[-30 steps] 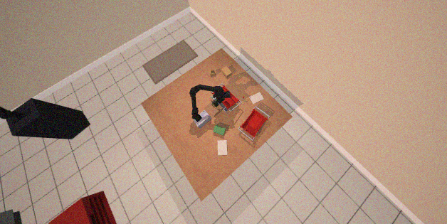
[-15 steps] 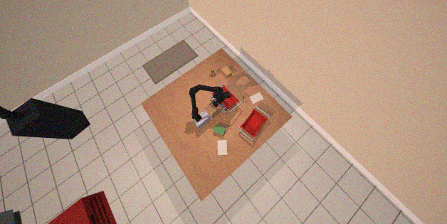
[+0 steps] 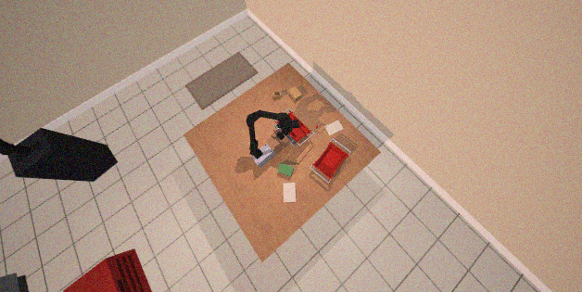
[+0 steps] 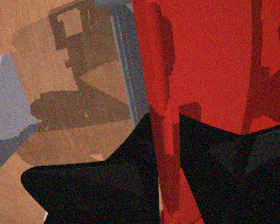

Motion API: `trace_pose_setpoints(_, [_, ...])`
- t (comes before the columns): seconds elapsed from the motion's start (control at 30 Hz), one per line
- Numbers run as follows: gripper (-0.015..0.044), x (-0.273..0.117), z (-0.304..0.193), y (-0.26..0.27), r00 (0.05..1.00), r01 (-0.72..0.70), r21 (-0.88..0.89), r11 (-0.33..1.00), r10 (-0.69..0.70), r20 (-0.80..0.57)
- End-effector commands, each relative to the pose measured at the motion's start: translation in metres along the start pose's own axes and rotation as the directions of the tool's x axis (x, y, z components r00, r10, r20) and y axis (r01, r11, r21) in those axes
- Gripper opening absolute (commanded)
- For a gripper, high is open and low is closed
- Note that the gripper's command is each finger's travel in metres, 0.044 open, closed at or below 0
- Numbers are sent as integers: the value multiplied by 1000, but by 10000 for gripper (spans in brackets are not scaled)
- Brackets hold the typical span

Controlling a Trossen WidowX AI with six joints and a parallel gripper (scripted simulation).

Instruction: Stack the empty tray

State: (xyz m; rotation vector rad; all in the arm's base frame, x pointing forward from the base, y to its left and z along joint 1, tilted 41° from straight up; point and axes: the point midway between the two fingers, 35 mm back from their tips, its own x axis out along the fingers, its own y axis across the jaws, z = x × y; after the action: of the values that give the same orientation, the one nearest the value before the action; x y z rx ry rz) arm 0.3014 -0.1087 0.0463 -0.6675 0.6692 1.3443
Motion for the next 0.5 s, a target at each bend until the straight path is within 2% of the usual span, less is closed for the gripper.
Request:
trace_pose_setpoints(0.0, [0, 4, 3, 2, 1000, -21, -7, 1000, 21, 3])
trace_pose_setpoints(0.47, [0, 11, 6, 6, 1000, -21, -7, 1000, 21, 3])
